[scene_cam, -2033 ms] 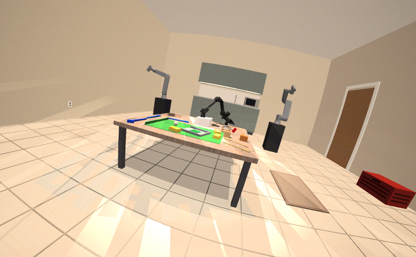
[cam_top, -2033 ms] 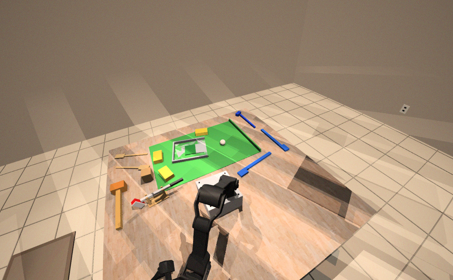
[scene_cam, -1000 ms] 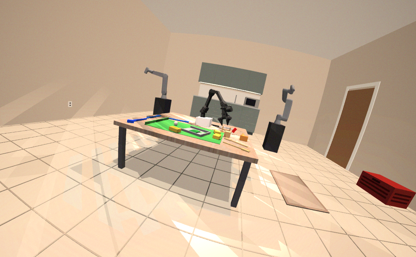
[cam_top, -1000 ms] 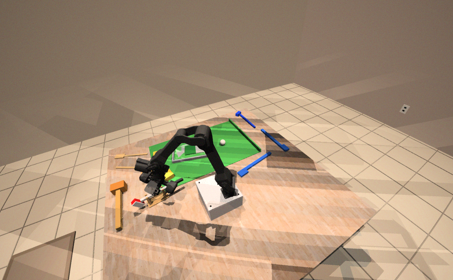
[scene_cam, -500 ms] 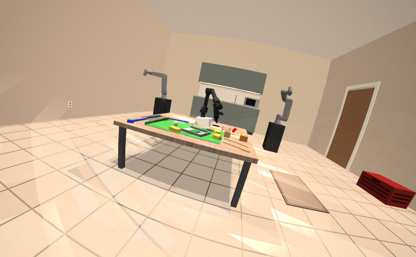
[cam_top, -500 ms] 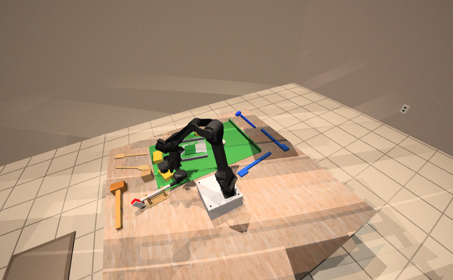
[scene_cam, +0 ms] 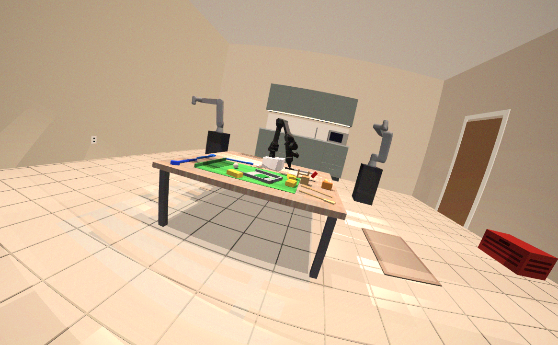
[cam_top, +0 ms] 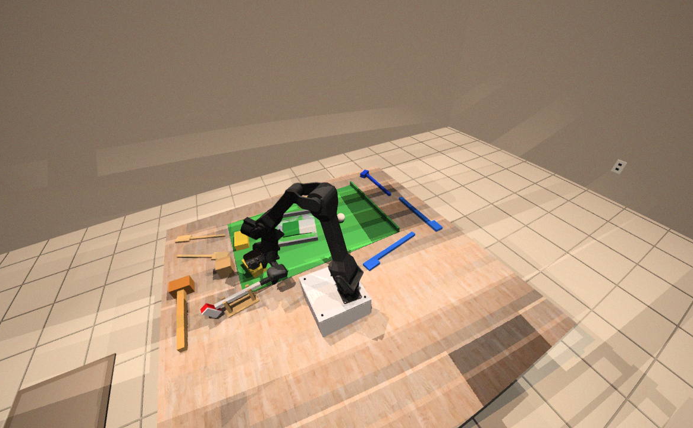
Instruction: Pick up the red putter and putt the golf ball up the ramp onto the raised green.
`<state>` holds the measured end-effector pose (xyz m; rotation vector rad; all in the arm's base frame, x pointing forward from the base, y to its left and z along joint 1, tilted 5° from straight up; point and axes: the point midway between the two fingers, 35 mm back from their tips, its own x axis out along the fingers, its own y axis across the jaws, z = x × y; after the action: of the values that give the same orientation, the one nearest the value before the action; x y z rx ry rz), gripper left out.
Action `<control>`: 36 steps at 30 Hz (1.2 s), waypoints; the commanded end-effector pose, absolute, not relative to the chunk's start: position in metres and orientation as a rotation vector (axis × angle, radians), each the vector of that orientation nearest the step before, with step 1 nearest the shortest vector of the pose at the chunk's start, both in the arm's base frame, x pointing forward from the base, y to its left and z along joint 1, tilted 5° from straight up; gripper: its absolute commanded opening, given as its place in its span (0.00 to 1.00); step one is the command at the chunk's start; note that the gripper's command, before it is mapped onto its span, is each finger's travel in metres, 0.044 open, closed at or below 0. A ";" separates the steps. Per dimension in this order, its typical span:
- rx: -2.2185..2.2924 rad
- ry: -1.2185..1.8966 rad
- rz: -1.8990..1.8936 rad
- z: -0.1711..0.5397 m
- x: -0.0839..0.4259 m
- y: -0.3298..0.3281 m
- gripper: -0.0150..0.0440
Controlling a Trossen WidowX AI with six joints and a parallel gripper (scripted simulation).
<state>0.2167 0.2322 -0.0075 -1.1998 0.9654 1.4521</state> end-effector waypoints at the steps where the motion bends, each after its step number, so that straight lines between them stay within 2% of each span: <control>1: -1.196 0.979 1.458 -0.026 0.214 0.229 1.00; 26: -1.196 0.979 1.458 -0.051 0.214 0.227 1.00; 36: -1.197 0.979 1.451 -0.048 0.216 0.228 0.56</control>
<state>0.2156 0.2278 -0.0486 -1.1967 0.9787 1.4508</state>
